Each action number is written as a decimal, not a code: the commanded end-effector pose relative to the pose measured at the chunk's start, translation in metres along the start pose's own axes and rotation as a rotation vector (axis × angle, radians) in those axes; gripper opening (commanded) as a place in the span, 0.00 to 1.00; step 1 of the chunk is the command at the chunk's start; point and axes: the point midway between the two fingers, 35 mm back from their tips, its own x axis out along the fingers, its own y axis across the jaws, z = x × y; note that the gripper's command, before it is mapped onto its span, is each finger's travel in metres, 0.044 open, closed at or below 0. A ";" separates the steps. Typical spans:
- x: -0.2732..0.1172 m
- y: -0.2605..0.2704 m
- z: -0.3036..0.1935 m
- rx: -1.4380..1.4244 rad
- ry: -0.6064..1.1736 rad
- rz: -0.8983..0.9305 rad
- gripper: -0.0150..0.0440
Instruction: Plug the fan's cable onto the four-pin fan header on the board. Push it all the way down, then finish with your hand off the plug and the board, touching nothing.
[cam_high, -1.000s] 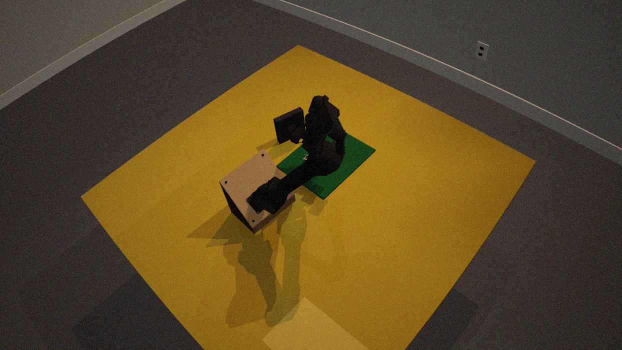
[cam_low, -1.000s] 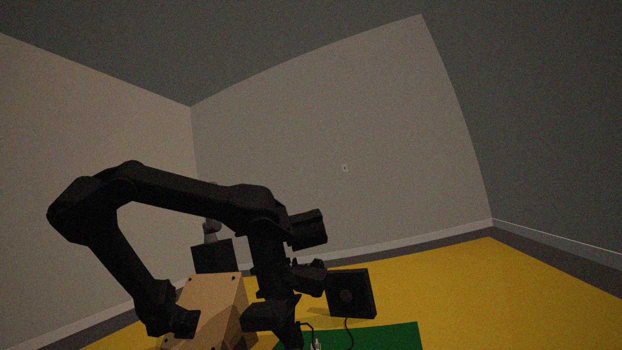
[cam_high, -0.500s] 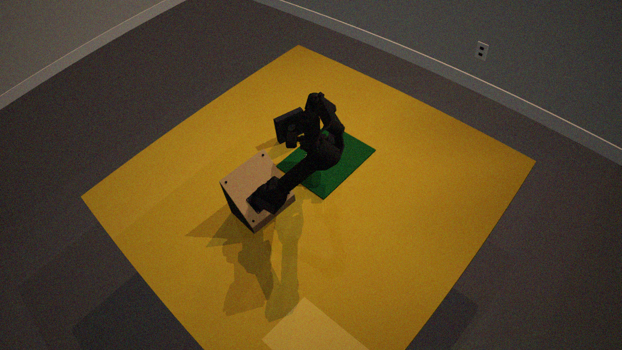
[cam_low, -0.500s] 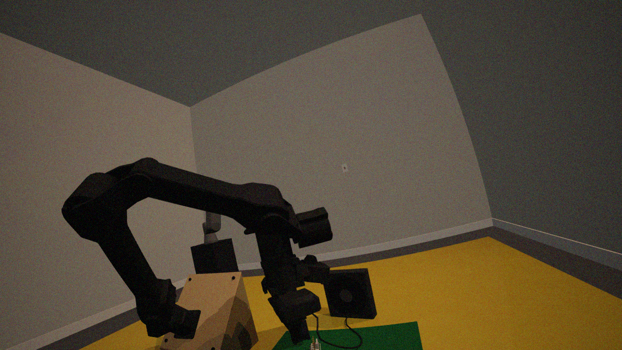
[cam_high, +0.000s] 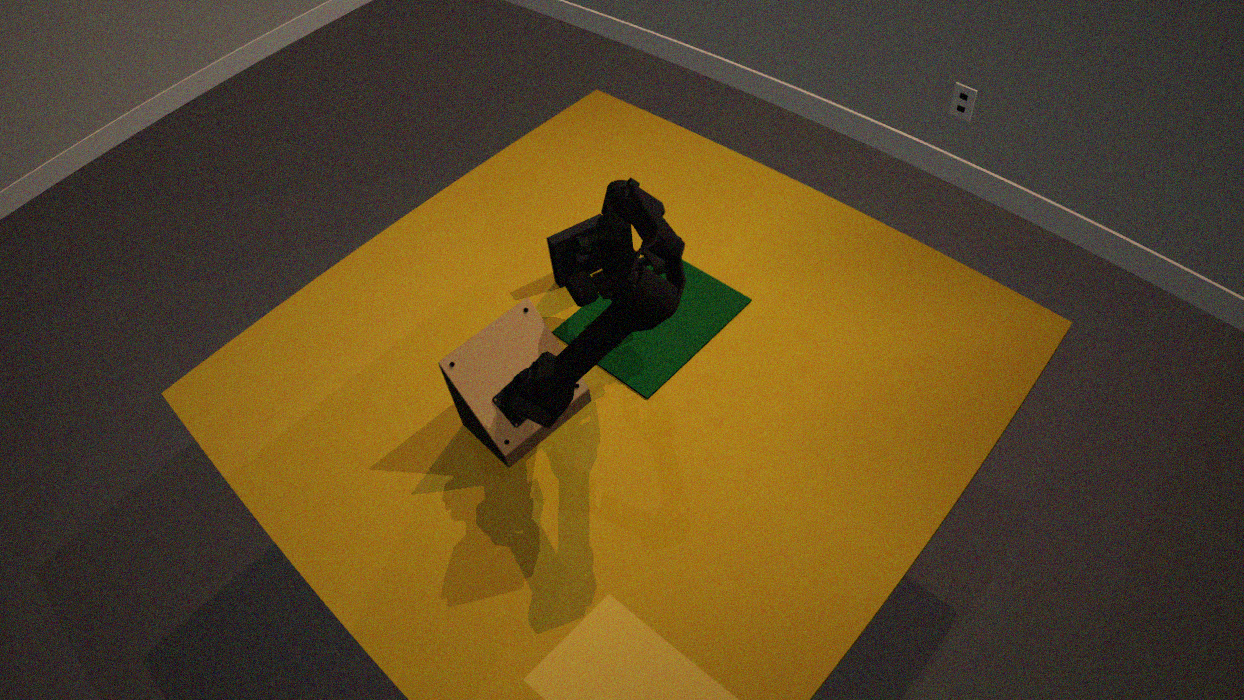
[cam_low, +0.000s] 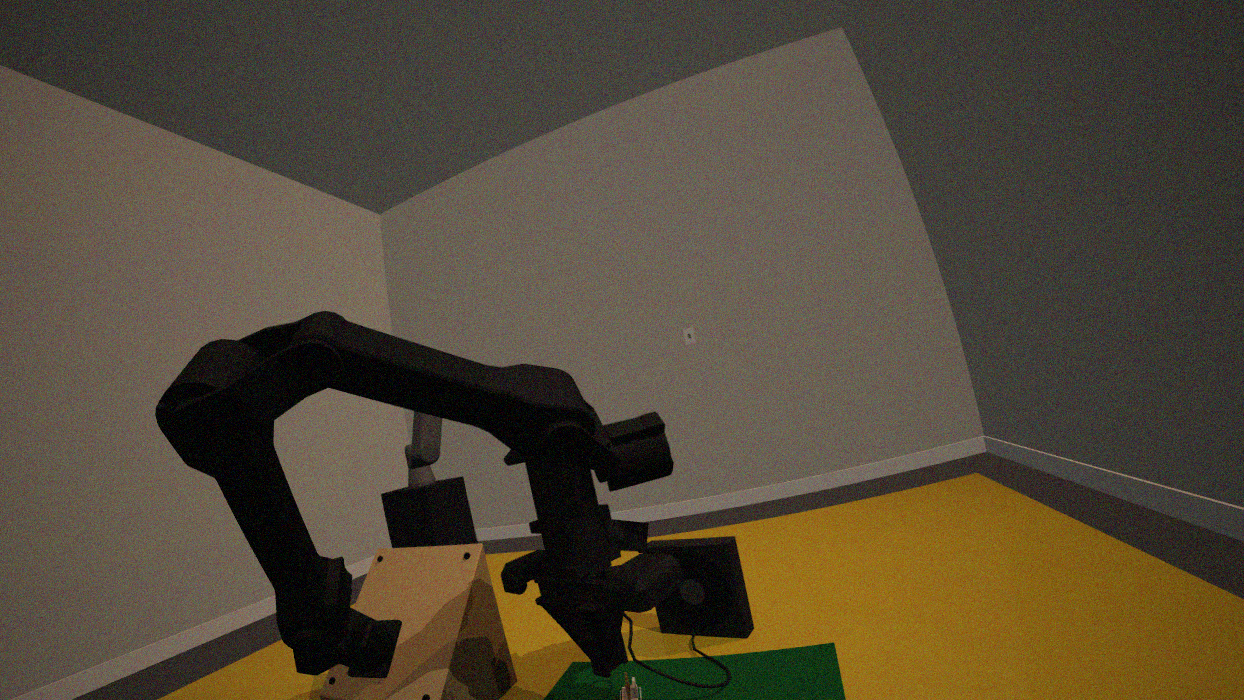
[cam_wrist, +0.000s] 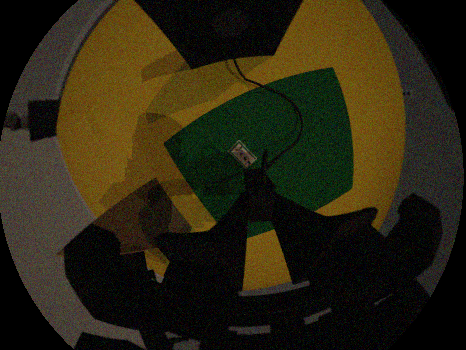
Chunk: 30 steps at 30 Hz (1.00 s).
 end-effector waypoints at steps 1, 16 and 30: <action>0.000 0.001 0.008 -0.156 -0.004 0.003 0.25; 0.002 0.007 0.027 -0.671 -0.004 0.002 0.25; 0.000 0.005 0.025 -0.701 -0.004 0.002 0.25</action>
